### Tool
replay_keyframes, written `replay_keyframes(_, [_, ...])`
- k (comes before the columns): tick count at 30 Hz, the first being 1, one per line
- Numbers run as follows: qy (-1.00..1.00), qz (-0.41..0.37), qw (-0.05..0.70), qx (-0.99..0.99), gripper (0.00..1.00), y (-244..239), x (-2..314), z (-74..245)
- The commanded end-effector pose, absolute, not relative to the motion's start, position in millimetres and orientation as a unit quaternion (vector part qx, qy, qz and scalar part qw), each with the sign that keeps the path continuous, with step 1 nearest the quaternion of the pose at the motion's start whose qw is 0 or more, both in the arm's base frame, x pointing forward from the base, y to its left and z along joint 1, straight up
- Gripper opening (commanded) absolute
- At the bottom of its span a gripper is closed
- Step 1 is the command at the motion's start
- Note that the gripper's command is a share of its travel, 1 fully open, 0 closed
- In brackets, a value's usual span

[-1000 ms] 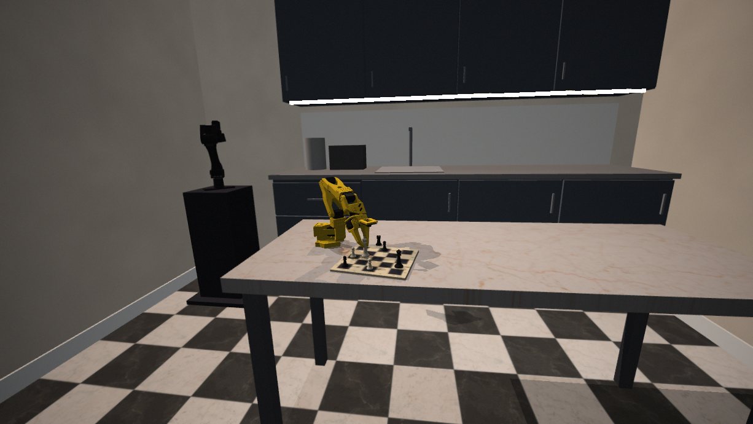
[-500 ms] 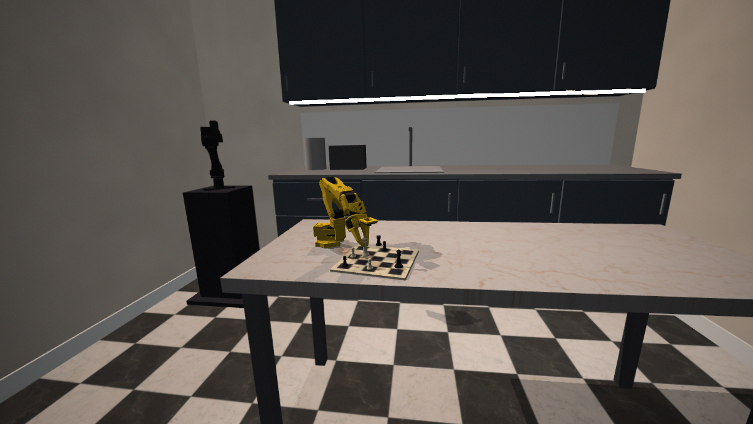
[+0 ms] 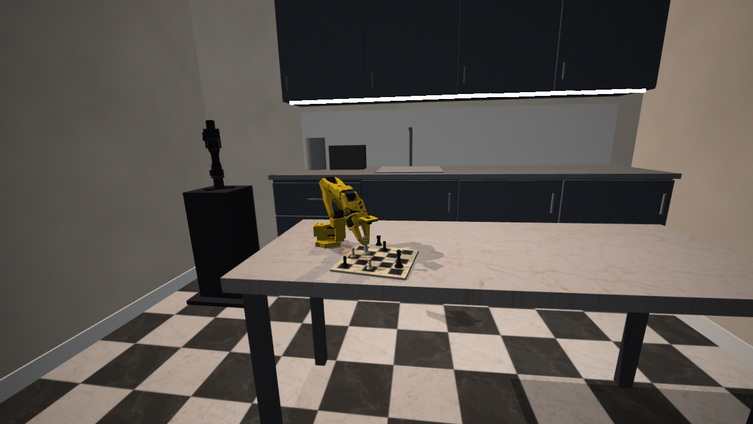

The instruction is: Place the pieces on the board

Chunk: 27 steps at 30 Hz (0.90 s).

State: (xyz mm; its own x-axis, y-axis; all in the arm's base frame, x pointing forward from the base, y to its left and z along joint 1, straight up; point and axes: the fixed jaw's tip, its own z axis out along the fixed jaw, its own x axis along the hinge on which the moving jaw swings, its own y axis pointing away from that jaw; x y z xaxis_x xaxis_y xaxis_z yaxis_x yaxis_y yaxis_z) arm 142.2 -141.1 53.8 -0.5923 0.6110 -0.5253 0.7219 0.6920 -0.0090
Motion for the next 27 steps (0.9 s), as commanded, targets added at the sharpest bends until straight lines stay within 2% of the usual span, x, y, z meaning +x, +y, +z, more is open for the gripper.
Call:
replay_keyframes(1, [0.887,-0.108,0.246,0.375,0.0,-140,143,53])
replay_keyframes(27, [0.887,-0.108,0.246,0.375,0.0,-138,141,41])
